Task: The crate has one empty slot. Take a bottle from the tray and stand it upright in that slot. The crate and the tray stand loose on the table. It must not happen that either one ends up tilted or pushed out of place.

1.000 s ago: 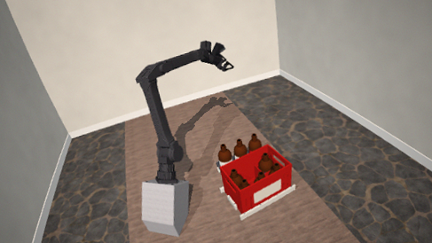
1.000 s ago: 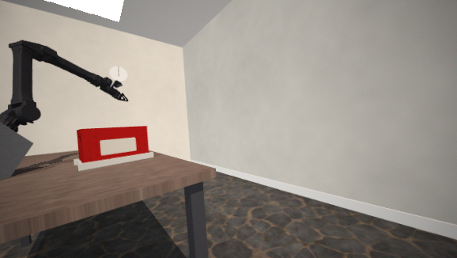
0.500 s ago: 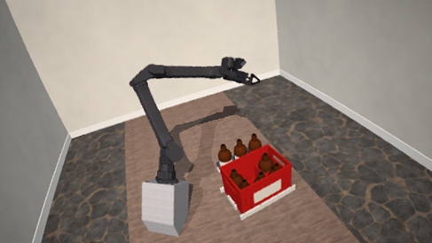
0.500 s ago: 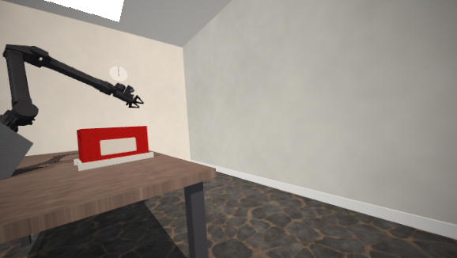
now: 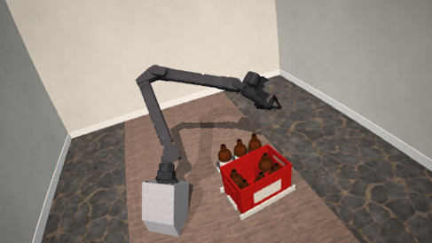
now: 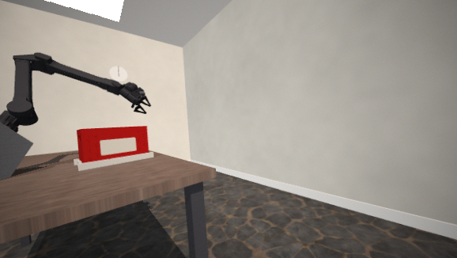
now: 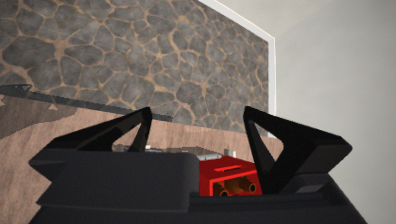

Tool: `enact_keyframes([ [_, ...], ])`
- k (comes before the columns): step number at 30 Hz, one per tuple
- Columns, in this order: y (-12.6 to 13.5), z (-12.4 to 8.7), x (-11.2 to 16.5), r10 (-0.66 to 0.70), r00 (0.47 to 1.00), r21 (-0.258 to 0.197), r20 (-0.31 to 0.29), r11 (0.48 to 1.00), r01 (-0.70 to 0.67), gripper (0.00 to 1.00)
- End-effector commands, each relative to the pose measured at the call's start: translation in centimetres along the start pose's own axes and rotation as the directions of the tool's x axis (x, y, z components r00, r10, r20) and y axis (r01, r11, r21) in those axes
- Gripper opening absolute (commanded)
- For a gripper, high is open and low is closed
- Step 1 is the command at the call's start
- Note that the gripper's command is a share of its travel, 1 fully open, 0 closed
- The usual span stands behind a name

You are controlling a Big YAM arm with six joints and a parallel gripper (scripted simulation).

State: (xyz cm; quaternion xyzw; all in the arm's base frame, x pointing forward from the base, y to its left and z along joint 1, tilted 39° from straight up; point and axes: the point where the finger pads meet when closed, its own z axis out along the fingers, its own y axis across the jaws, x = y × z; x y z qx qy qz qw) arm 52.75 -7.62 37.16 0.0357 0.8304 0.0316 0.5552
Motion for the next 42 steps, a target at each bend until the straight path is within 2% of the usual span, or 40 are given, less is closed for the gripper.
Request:
enact_keyframes([
  [1, -5.9, 2.5, 4.4, 0.038, 0.981, 0.049, -0.19, 0.998, -0.029, 1.0],
  [2, -6.5, 2.6, 5.1, 0.047, 0.977, 0.05, -0.206, 0.998, -0.038, 1.0],
  [4, -9.8, 2.6, 9.9, 0.141, 0.929, 0.061, -0.343, 0.99, -0.128, 1.0],
  [5, -10.1, 2.5, 10.4, 0.151, 0.923, 0.062, -0.355, 0.989, -0.138, 1.0],
  [7, -12.8, 1.7, 14.9, 0.256, 0.846, 0.083, -0.469, 0.966, -0.246, 1.0],
  [9, -12.8, 1.7, 14.9, 0.256, 0.846, 0.083, -0.469, 0.966, -0.246, 1.0],
  [11, -14.7, 0.4, 18.5, 0.353, 0.757, 0.111, -0.55, 0.929, -0.352, 1.0],
  [14, -16.6, -1.6, 22.5, 0.47, 0.622, 0.156, -0.626, 0.857, -0.491, 1.0],
  [18, -17.9, -3.8, 25.7, 0.573, 0.473, 0.208, -0.67, 0.756, -0.621, 1.0],
  [22, -18.5, -5.1, 27.3, 0.624, 0.379, 0.239, -0.684, 0.682, -0.691, 1.0],
  [24, -18.6, -5.5, 27.7, 0.636, 0.353, 0.248, -0.686, 0.66, -0.709, 1.0],
  [26, -18.6, -5.5, 27.7, 0.636, 0.353, 0.248, -0.686, 0.66, -0.709, 1.0],
  [27, -17.5, -5.5, 26.5, 0.616, 0.378, 0.224, -0.691, 0.68, -0.698, 1.0],
  [29, -18.6, -6.2, 26.7, 0.641, 0.364, 0.242, -0.675, 0.659, -0.712, 1.0],
  [32, -18.6, -6.2, 27.0, 0.643, 0.356, 0.246, -0.678, 0.655, -0.715, 1.0],
  [33, -18.6, -6.2, 27.0, 0.643, 0.356, 0.246, -0.678, 0.655, -0.714, 0.0],
  [42, -18.6, -6.2, 27.0, 0.643, 0.356, 0.246, -0.678, 0.655, -0.714, 0.0],
])
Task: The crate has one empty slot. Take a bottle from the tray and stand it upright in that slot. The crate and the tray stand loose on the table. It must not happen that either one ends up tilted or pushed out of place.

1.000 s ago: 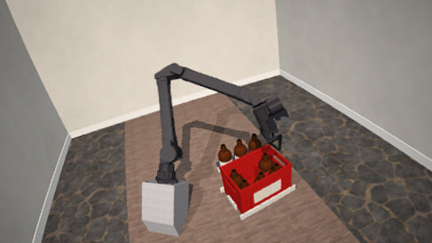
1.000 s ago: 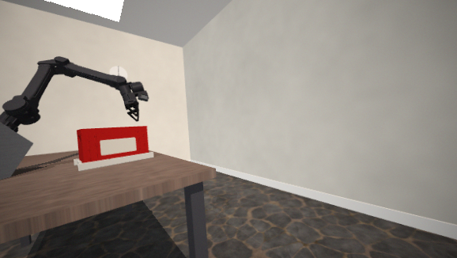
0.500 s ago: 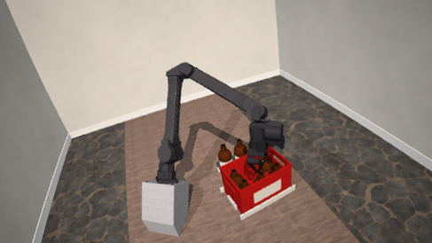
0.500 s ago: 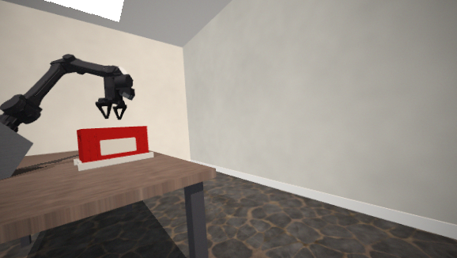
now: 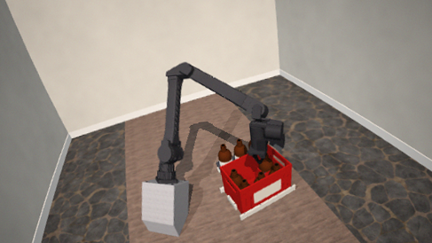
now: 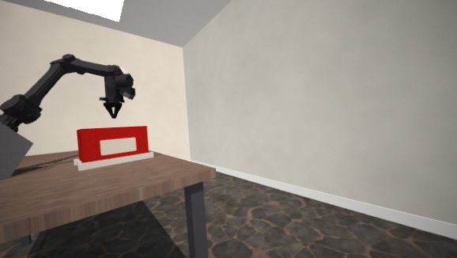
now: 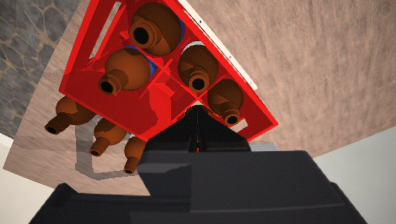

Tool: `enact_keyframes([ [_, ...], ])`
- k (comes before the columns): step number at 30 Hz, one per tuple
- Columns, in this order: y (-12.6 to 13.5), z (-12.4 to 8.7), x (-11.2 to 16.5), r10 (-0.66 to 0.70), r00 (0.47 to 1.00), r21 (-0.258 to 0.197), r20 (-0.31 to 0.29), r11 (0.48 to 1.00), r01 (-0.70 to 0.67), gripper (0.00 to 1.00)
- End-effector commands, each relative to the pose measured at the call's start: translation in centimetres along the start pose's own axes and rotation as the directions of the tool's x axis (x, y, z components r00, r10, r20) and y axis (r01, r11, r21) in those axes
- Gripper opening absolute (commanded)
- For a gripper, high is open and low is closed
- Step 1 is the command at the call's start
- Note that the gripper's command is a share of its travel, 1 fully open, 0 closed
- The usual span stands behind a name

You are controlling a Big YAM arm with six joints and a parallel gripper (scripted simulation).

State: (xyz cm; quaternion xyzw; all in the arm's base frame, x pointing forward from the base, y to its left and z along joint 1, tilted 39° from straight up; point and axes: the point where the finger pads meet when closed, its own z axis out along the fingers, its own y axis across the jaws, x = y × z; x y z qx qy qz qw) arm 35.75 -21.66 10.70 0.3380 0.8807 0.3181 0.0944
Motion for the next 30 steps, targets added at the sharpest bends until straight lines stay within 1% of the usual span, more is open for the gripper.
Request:
enact_keyframes([
  [1, 0.5, -2.6, -1.7, -0.027, 0.998, 0.002, 0.053, 1.0, 0.027, 0.0],
  [25, 0.7, -2.7, -1.6, -0.029, 0.998, 0.003, 0.056, 1.0, 0.029, 0.0],
  [26, 2.0, -1.9, -1.3, -0.03, 0.999, 0.005, 0.038, 1.0, 0.03, 0.0],
  [27, 2.5, -1.3, -0.5, -0.02, 1.0, 0.007, 0.022, 1.0, 0.02, 0.0],
  [28, 3.0, -0.4, 0.9, 0.003, 1.0, 0.012, 0.0, 1.0, -0.003, 0.0],
  [30, 6.5, -0.2, 2.4, 0.022, 1.0, 0.024, -0.002, 0.999, -0.022, 0.0],
])
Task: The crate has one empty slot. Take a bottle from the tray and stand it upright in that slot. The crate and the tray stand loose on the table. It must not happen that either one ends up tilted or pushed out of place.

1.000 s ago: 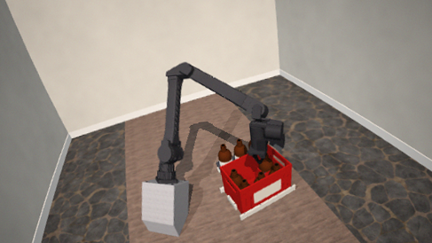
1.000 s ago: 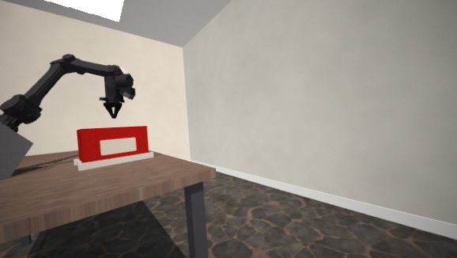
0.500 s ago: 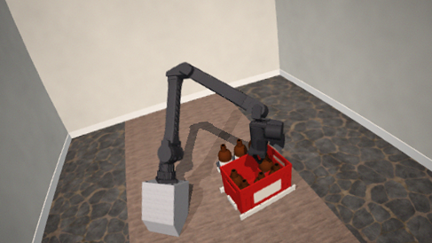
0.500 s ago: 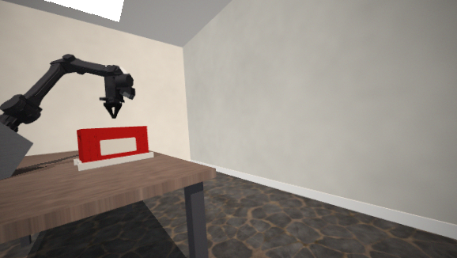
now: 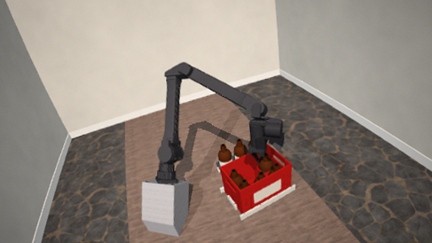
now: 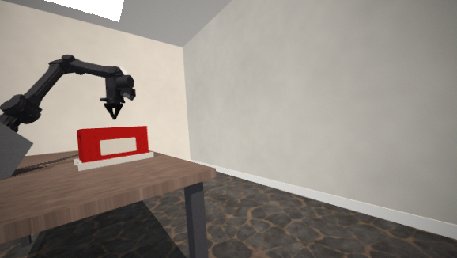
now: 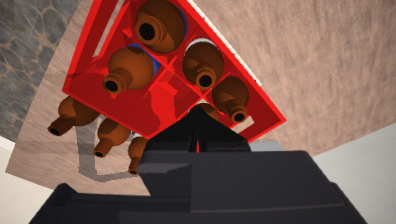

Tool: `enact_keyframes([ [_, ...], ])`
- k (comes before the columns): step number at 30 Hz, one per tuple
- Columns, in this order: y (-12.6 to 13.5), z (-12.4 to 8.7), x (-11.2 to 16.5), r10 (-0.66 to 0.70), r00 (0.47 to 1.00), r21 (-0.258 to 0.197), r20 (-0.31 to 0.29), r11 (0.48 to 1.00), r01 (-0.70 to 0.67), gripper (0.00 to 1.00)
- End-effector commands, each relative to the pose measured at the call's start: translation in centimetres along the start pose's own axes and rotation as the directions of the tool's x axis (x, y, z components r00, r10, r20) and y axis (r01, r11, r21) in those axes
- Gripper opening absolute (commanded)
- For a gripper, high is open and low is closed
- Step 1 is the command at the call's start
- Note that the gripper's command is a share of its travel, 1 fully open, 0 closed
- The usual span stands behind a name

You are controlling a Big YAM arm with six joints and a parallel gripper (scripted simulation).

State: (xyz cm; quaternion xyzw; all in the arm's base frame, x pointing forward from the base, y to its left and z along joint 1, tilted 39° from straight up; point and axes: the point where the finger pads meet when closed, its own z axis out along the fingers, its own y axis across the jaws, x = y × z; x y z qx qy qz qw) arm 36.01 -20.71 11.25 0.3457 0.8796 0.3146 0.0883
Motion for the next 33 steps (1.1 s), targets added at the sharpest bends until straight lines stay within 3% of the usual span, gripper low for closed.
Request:
enact_keyframes([
  [1, 6.4, -0.3, 2.7, 0.017, 1.0, 0.018, 0.002, 1.0, -0.017, 0.0],
  [3, 8.3, -0.1, 4.2, 0.044, 0.999, 0.023, 0.006, 0.999, -0.044, 0.0],
  [5, 8.3, -0.1, 4.2, 0.044, 0.999, 0.023, 0.006, 0.999, -0.044, 0.0],
  [6, 12.1, -0.1, 6.6, 0.058, 0.998, 0.021, 0.008, 0.998, -0.058, 0.0],
  [14, 21.9, -1.0, 16.0, 0.106, 0.994, -0.022, 0.016, 0.994, -0.106, 0.0],
  [15, 22.0, -1.0, 16.0, 0.105, 0.994, -0.024, 0.018, 0.994, -0.104, 0.61],
  [18, 21.7, -0.4, 15.7, 0.117, 0.993, -0.011, 0.004, 0.993, -0.117, 0.61],
  [33, 21.6, -1.5, 15.1, 0.126, 0.991, -0.03, 0.034, 0.992, -0.125, 0.61],
])
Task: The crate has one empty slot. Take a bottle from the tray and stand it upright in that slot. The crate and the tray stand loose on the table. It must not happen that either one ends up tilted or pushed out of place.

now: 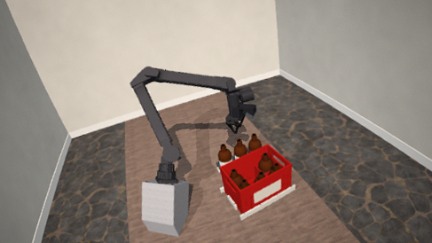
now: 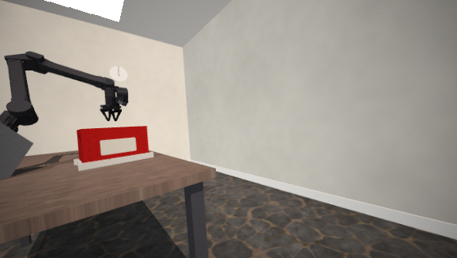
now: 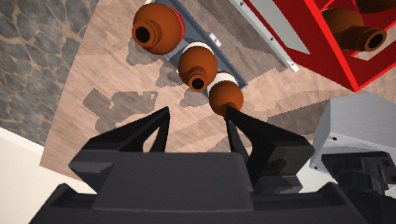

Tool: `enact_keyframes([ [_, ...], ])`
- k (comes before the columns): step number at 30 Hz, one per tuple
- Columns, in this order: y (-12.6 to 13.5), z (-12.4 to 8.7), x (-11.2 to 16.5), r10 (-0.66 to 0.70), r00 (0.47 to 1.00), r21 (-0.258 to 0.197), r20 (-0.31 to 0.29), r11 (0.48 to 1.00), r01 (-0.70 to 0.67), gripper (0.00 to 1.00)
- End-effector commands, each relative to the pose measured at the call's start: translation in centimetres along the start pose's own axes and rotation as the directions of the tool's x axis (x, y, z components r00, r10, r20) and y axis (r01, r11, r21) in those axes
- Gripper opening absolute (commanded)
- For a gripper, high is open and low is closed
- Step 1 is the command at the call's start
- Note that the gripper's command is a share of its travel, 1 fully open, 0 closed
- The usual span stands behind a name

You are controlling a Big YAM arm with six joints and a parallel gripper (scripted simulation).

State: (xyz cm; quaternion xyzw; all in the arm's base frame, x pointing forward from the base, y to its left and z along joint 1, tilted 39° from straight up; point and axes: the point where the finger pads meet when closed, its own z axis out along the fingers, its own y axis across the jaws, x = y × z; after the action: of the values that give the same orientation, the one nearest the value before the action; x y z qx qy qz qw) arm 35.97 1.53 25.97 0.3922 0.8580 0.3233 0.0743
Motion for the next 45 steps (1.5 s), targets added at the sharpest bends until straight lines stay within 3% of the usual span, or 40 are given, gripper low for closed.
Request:
enact_keyframes([
  [1, 0.1, -0.9, -0.6, 0.019, 0.999, -0.019, 0.033, 1.0, -0.019, 0.61],
  [23, -0.1, -0.6, -0.6, 0.022, 0.999, -0.016, 0.03, 1.0, -0.021, 0.61],
  [45, 0.1, 2.3, -0.1, 0.014, 1.0, 0.003, -0.002, 1.0, -0.014, 0.61],
])
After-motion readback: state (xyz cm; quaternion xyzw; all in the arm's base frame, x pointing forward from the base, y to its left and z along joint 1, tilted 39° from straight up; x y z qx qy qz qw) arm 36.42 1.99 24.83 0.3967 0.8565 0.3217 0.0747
